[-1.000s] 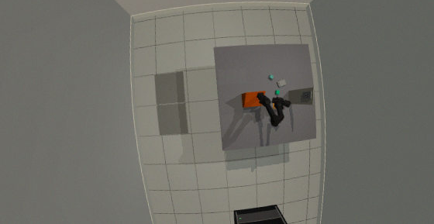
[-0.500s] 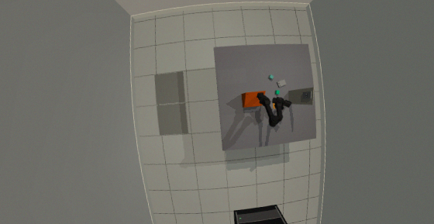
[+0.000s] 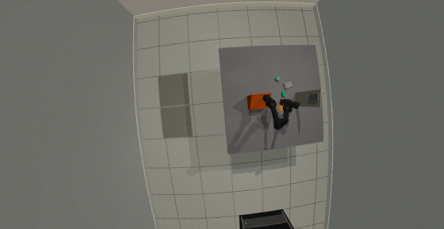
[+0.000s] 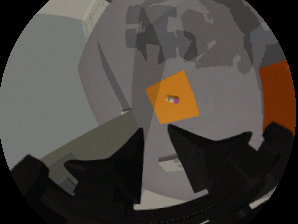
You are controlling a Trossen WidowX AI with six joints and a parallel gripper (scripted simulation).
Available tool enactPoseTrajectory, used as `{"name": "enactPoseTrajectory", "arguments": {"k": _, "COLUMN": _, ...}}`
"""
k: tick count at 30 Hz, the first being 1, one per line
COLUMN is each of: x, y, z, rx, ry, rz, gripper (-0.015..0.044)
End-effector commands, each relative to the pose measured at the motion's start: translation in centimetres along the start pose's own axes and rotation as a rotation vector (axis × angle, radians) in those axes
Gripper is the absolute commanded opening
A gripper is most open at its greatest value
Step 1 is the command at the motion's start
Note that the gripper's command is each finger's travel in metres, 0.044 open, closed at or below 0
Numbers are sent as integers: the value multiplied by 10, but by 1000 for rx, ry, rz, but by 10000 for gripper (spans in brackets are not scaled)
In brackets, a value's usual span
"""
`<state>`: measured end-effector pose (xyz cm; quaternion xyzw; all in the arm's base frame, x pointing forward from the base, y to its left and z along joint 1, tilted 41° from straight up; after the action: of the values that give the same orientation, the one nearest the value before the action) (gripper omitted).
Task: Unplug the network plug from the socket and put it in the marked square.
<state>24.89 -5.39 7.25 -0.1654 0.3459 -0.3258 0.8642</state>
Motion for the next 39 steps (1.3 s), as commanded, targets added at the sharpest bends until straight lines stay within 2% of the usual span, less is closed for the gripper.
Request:
{"name": "enactPoseTrajectory", "arguments": {"k": 1, "x": -7, "y": 3, "z": 8, "rx": 13, "ry": -5, "rz": 2, "gripper": 156}}
{"name": "enactPoseTrajectory", "arguments": {"k": 30, "x": -81, "y": 1, "z": 50, "rx": 14, "ry": -28, "rz": -4, "gripper": 156}}
{"name": "enactPoseTrajectory", "arguments": {"k": 39, "x": -81, "y": 1, "z": 50, "rx": 14, "ry": -28, "rz": -4, "gripper": 392}}
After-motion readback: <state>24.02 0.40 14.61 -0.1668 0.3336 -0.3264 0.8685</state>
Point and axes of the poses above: the point midway between the two fingers, 35 mm back from their tips, its own x axis out along the fingers, its own z axis across the jaws, y = z × x, the point moved 4 cm from there along -x, back along the fingers, and after that the axes turned 8 degrees about x, right-handed, at the moved point
